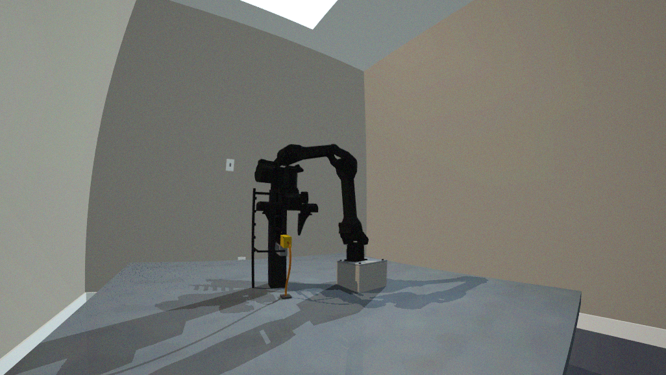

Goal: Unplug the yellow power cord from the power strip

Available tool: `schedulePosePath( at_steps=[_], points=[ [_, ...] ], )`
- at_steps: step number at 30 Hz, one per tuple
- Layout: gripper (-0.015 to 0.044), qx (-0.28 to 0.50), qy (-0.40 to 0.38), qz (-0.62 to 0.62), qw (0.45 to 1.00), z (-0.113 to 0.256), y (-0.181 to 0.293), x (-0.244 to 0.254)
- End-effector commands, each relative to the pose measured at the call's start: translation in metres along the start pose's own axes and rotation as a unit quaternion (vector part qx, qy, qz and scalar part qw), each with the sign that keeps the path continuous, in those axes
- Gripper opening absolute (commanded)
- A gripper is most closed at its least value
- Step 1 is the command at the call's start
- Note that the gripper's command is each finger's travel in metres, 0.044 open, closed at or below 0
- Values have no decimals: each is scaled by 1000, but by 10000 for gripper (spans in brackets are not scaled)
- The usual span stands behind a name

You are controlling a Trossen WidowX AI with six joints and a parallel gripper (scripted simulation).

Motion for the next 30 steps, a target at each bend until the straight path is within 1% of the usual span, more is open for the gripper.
schedulePosePath(
  at_steps=[1,3,5,30],
  points=[
    [440,-3,0,3,1000,4,-23,-5],
    [440,-4,0,3,1000,9,-44,-7],
    [440,-5,0,3,1000,11,-54,-8],
    [440,-5,0,3,1000,11,-54,-8]
  ],
)
Point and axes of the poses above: the point midway between the two fingers, 35 mm back from their tips, its own z axis back along the fingers, its own x axis across the jaws, y = z × x, the point moved 9 cm from there along z, back along the fingers, and after that the axes turned 9 degrees about z, right-handed, at the moved point
